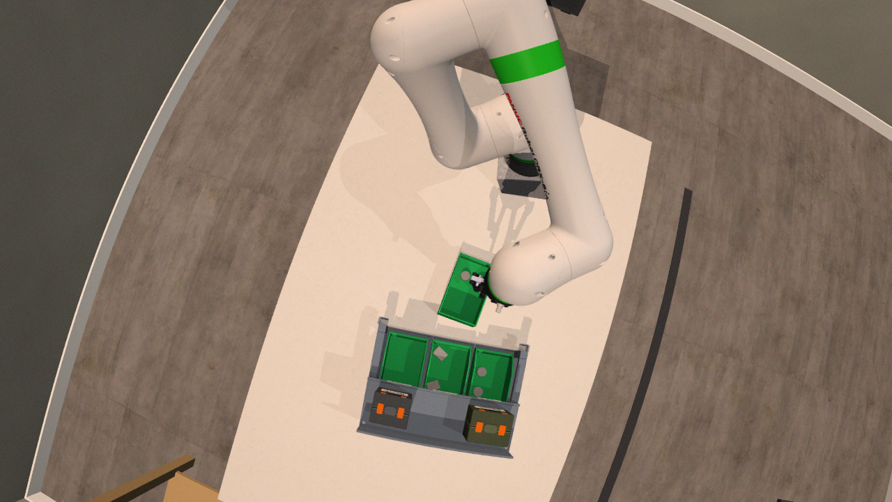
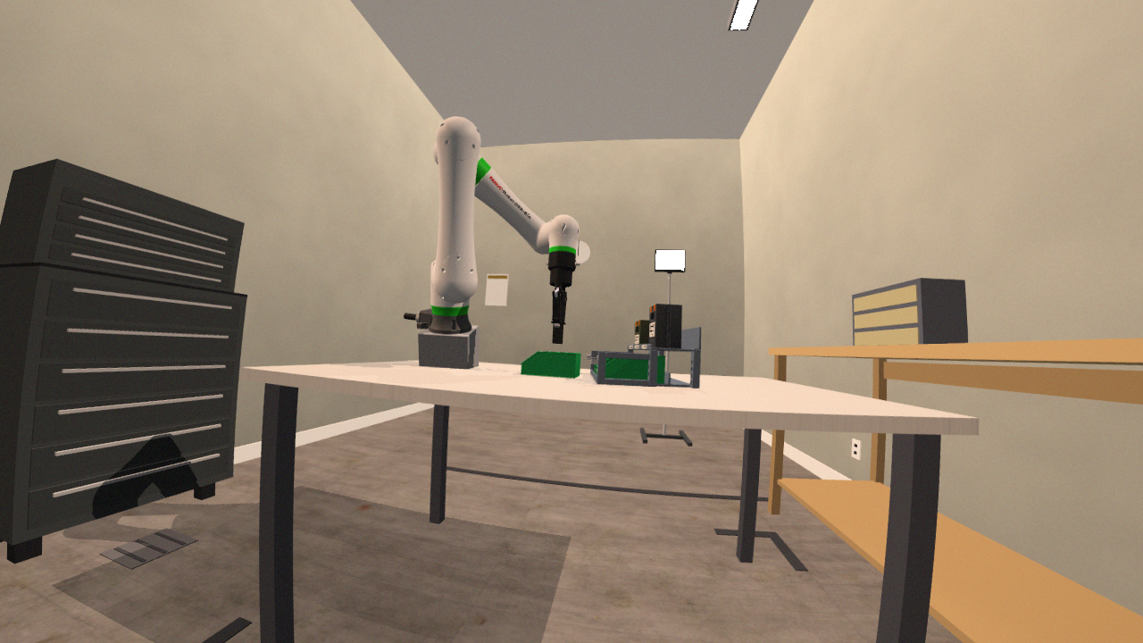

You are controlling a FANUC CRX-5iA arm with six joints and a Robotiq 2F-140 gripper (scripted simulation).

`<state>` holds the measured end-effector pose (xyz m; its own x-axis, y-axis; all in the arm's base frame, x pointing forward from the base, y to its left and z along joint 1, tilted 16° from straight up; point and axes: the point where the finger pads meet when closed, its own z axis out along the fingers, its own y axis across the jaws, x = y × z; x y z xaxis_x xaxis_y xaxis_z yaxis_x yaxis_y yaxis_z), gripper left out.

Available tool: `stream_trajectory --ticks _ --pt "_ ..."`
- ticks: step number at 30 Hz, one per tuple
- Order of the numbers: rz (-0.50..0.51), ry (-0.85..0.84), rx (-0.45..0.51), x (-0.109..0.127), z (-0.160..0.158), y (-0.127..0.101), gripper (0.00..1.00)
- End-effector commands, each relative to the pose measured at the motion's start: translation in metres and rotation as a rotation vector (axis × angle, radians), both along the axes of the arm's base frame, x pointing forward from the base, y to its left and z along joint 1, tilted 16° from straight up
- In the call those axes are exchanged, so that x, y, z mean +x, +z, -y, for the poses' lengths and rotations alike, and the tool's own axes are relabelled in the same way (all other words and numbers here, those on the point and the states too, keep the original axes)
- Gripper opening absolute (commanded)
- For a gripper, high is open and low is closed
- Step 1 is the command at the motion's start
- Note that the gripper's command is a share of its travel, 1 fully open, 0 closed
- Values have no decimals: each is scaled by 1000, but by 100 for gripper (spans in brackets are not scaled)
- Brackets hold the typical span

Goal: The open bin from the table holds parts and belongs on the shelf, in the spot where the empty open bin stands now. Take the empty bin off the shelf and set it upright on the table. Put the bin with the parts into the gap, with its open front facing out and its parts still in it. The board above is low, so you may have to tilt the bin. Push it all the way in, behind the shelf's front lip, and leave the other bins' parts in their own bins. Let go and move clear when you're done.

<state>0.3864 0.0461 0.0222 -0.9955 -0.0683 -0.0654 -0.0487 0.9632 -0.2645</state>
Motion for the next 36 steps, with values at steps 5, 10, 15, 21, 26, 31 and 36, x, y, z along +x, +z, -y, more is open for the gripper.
stream_trajectory --ticks 5,10,15,21,26,31,36 --pt "1 1 0 1 1 -6 24" --pt "1 1 0 1 2 -11 24" --pt "1 1 0 2 3 -14 24" --pt "1 1 0 2 3 -15 24" --pt "1 1 0 2 3 -15 24" --pt "1 1 0 2 3 -15 24" --pt "1 1 0 2 3 -15 24"
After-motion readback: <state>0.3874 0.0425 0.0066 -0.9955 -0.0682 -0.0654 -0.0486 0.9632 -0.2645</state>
